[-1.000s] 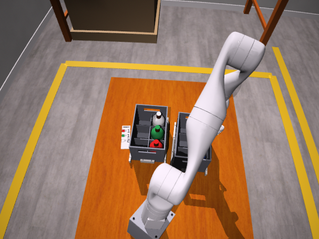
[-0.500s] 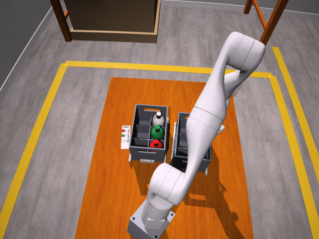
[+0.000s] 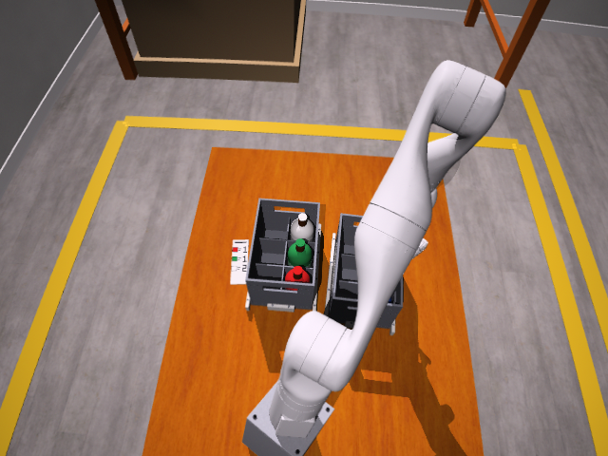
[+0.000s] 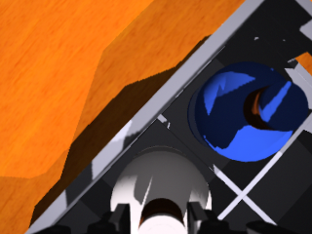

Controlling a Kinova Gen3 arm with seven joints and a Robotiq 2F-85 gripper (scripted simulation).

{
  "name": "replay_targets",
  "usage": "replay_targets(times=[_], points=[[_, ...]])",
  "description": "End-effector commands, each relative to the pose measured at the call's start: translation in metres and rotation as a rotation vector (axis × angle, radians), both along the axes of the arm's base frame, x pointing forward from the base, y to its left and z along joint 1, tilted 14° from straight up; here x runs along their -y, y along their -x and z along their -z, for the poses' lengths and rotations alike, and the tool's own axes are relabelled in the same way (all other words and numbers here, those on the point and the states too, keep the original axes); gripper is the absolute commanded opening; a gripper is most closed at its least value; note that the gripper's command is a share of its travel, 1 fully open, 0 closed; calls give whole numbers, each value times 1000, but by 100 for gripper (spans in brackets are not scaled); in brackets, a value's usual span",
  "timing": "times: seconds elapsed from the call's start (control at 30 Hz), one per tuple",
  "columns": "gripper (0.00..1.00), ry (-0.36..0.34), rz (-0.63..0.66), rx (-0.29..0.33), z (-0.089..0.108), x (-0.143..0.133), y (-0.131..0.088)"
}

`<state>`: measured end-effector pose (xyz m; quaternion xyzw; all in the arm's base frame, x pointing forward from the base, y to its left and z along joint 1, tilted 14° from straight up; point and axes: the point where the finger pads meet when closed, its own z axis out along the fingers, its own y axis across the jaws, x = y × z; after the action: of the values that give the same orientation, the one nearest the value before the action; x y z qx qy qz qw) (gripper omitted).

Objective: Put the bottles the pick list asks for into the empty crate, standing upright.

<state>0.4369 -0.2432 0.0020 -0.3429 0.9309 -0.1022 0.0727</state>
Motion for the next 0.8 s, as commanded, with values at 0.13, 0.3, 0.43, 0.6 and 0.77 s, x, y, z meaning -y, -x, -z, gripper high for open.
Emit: replay_targets(times=[0.13, 0.3, 0.43, 0.6, 0.77], points=[[40, 1, 0, 1, -1, 0, 0], [38, 1, 0, 1, -1, 0, 0], [36, 1, 0, 1, -1, 0, 0], [35, 1, 0, 1, -1, 0, 0], [33, 1, 0, 1, -1, 0, 0]])
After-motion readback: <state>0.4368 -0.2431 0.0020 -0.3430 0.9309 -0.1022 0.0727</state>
